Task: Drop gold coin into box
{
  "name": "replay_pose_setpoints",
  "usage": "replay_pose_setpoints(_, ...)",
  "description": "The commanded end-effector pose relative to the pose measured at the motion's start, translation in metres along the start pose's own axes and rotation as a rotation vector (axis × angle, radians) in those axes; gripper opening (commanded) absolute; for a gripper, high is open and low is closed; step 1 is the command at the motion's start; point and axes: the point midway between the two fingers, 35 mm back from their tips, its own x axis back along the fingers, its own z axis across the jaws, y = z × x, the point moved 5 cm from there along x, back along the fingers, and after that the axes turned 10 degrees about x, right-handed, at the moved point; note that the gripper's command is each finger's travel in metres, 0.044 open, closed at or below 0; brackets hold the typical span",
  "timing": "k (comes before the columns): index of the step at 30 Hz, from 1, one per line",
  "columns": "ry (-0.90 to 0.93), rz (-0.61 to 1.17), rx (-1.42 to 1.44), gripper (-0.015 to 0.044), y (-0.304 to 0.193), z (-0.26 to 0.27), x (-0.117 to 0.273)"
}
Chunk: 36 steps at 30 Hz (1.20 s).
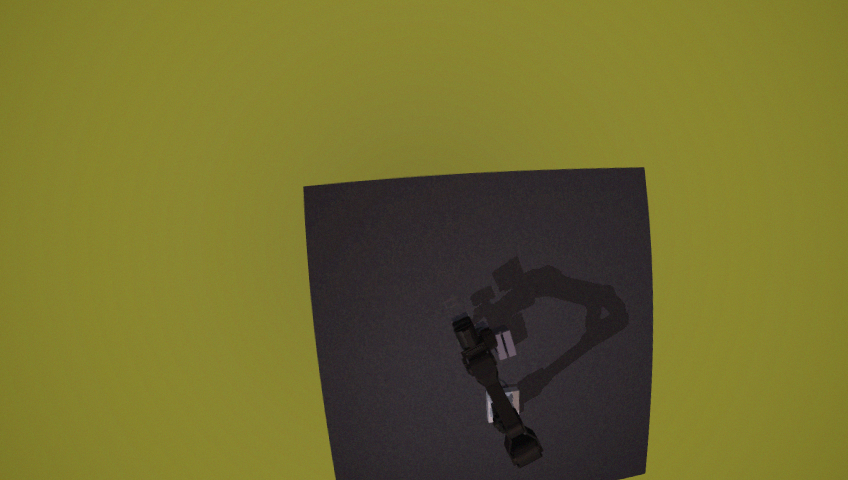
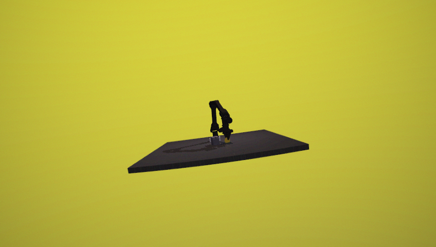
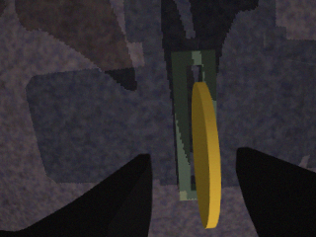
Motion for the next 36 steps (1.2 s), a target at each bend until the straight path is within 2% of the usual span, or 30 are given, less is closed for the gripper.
replay_pose_setpoints(1, -0.008, -0.005, 0.003, 0.0161, 0.0, -0.002, -0.009)
replay_pose_setpoints(11, -0.008, -0.005, 0.003, 0.0161, 0.0, -0.004, -0.022)
replay_pose_setpoints(17, -0.008, -0.005, 0.003, 0.0003, 0.0, -0.004, -0.022)
replay_pose_setpoints(29, -0.008, -0.005, 0.003, 0.0, 0.0, -0.004, -0.022)
replay_pose_setpoints(36, -0.008, -0.005, 0.003, 0.0, 0.0, -0.001, -0.007)
